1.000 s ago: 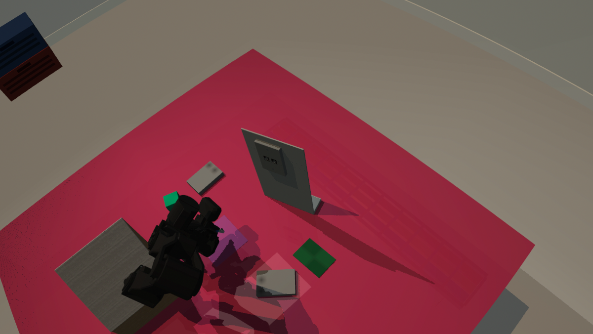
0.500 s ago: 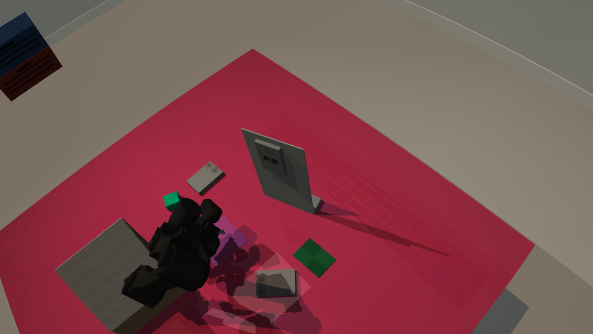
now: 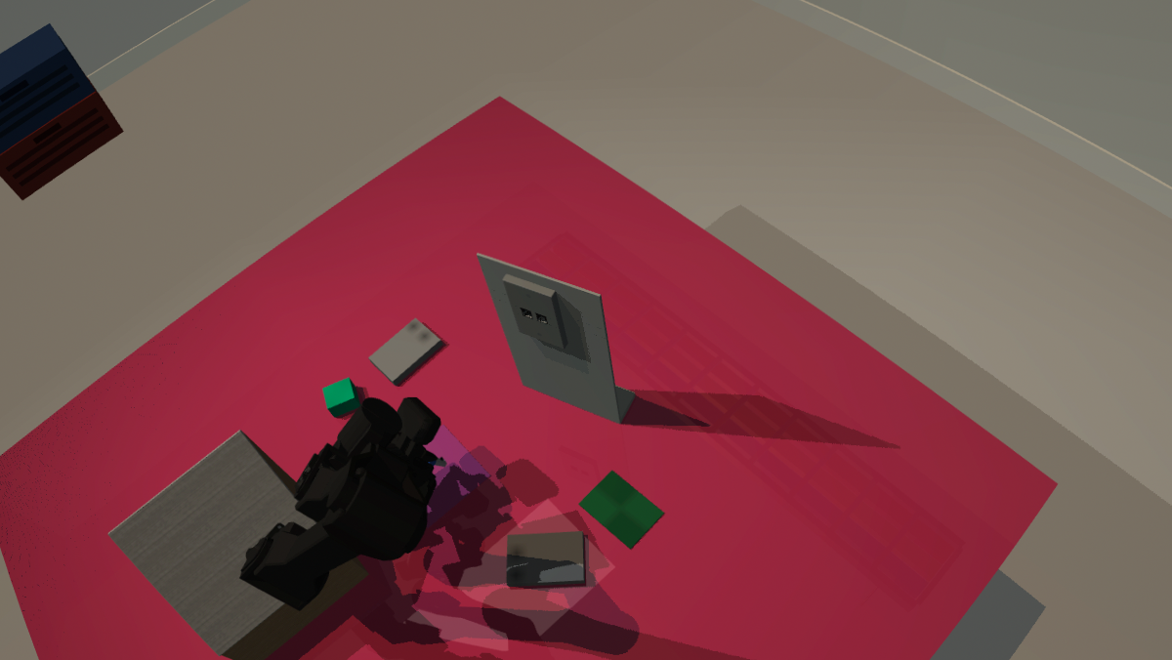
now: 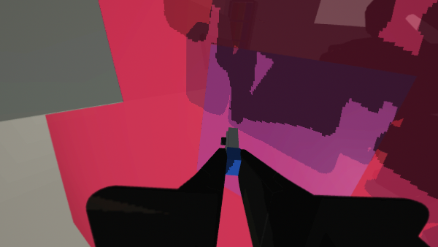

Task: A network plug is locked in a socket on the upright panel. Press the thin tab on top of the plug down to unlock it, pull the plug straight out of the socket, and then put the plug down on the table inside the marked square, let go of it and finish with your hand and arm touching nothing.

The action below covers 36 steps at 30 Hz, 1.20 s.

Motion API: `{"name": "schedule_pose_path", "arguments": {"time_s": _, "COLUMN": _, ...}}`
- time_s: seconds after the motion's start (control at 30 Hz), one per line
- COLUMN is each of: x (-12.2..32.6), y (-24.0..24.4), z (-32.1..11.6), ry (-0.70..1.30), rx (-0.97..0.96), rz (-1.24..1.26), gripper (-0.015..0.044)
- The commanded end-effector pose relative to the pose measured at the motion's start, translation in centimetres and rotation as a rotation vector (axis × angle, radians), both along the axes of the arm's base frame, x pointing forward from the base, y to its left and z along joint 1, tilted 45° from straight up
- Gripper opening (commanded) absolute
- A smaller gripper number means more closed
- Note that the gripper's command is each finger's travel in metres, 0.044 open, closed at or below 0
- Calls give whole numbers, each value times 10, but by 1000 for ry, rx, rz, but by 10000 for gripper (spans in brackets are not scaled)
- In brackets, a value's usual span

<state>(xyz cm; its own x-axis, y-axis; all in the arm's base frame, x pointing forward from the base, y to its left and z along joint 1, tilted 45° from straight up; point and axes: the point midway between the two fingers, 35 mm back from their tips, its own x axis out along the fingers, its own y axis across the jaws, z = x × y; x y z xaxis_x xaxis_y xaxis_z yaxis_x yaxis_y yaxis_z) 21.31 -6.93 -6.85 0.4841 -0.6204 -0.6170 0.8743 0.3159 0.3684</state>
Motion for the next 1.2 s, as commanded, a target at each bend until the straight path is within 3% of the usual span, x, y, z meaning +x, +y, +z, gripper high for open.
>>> {"name": "schedule_pose_path", "arguments": {"time_s": 0.0, "x": -4, "y": -2, "z": -3, "ry": 15, "rx": 0, "rz": 4, "gripper": 0}}
{"name": "schedule_pose_path", "arguments": {"time_s": 1.17, "x": -3, "y": -13, "z": -5, "ry": 5, "rx": -8, "rz": 2, "gripper": 0}}
